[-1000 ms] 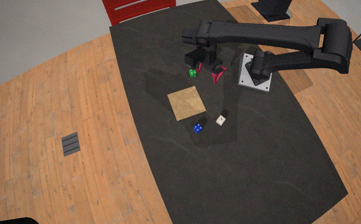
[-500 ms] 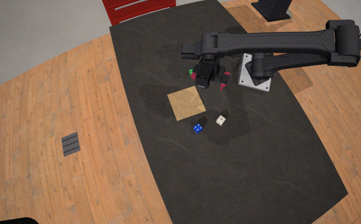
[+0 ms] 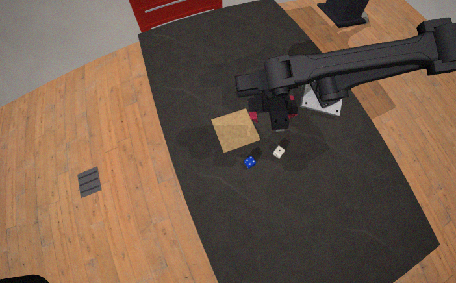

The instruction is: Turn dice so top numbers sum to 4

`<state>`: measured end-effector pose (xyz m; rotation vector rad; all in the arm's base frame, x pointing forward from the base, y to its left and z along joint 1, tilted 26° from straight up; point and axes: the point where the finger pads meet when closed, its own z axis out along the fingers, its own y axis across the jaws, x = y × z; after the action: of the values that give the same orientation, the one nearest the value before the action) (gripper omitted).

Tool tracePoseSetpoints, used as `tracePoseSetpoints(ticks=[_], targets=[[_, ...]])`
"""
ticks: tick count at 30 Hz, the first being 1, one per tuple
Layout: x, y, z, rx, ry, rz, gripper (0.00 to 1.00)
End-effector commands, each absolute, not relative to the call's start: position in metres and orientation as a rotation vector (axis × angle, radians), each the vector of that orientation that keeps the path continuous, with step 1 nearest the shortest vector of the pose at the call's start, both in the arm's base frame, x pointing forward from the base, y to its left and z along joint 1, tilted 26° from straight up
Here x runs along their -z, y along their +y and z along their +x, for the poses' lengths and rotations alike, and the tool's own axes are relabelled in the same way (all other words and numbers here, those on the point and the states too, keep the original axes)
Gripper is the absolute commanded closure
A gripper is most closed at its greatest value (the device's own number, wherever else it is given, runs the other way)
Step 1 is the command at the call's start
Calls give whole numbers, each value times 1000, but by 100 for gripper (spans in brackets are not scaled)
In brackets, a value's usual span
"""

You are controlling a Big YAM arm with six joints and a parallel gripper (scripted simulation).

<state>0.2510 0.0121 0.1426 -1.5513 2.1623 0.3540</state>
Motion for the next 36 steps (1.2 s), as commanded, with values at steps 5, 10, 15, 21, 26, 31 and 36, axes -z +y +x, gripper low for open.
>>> tracePoseSetpoints(ticks=[5, 10, 15, 21, 26, 31, 36], targets=[[-187, 26, 266, -154, 1926, -1796, 0], [-196, 41, 262, -71, 1787, -1940, 0], [-206, 56, 256, 7, 1635, -2076, 0], [-217, 70, 250, 94, 1468, -2194, 0], [-223, 78, 244, 142, 1363, -2260, 0], [-219, 74, 248, 134, 1388, -2257, 0], [-219, 77, 247, 131, 1376, -2263, 0]])
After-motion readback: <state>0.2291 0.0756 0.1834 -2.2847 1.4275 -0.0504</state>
